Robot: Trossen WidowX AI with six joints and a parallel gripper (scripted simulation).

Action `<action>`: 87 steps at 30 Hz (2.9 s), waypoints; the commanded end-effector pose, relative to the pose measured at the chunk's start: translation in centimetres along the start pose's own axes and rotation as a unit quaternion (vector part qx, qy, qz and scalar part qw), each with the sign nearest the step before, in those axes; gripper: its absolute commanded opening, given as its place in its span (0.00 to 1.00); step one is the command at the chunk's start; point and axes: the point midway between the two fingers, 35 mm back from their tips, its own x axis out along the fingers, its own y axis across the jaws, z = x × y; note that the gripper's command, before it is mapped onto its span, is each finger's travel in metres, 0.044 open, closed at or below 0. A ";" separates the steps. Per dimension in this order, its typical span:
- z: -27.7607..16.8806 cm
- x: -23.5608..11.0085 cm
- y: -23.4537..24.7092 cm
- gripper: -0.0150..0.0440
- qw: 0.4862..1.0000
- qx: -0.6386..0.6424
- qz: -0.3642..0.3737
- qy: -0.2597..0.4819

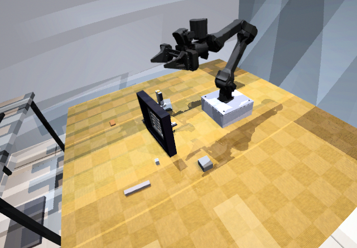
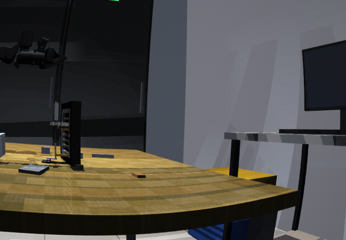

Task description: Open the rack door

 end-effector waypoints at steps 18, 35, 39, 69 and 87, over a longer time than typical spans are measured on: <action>-3.9 3.4 -3.7 0.74 0.978 -0.039 -0.044 0.201; -7.8 3.8 -7.9 0.74 0.912 -0.051 -0.068 0.401; -8.7 3.5 -8.9 0.74 0.891 -0.050 -0.070 0.446; -11.8 -1.4 -13.3 0.74 0.708 0.010 -0.034 0.706; -14.6 -1.2 -13.5 0.74 0.708 0.010 -0.034 0.706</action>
